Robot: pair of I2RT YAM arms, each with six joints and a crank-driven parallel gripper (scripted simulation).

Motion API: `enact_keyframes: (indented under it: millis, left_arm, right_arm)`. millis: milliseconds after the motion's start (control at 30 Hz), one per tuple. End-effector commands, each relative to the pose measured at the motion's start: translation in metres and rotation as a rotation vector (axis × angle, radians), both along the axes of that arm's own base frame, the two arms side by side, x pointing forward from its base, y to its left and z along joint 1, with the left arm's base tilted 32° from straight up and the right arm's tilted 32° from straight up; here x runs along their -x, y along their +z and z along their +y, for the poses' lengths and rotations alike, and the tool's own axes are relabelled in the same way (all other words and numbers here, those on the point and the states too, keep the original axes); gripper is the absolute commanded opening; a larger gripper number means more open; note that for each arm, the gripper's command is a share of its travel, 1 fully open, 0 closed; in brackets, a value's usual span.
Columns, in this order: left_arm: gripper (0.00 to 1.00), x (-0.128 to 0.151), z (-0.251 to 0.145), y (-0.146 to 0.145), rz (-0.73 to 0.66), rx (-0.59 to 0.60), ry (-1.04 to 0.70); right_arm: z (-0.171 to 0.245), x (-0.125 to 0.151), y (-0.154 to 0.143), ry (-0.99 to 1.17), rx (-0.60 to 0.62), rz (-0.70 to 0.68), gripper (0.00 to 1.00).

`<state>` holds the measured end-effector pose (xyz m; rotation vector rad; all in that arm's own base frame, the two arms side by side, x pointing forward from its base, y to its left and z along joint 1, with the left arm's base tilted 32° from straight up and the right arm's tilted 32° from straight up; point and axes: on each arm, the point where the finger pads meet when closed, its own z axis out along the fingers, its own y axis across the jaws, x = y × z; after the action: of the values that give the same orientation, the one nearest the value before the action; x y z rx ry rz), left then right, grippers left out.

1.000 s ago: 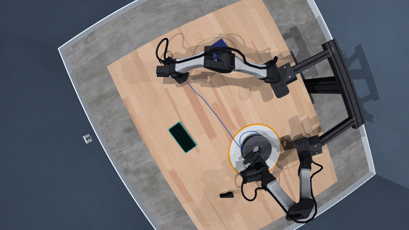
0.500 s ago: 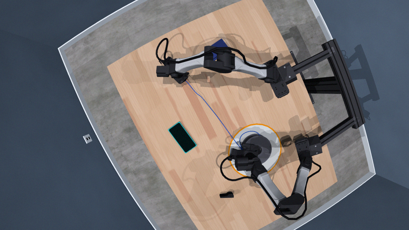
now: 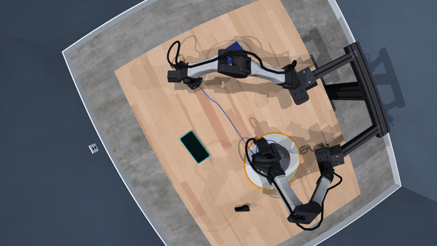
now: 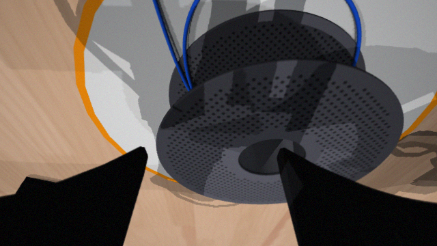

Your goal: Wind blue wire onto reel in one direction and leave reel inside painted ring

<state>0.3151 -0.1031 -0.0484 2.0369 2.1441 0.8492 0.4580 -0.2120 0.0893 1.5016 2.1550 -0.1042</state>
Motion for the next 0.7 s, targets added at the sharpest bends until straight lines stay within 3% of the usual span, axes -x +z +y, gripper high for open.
enact_keyframes:
  millis: [0, 233, 667]
  left_arm:
    - [0.97, -0.0036, -0.0054, 0.0038, 0.124, -0.143, -0.291]
    - [0.97, -0.0032, -0.0044, 0.0024, 0.265, -0.304, -0.592]
    - [0.97, -0.0011, -0.0077, 0.0056, 0.265, -0.304, -0.592]
  right_arm:
    - [-0.0018, -0.0043, 0.0167, -0.007, 0.02, -0.042, 0.0]
    - [-0.0019, -0.0058, 0.0179, -0.007, 0.02, -0.042, 0.0]
    - [-0.0022, -0.008, 0.0198, -0.007, 0.02, -0.042, 0.0]
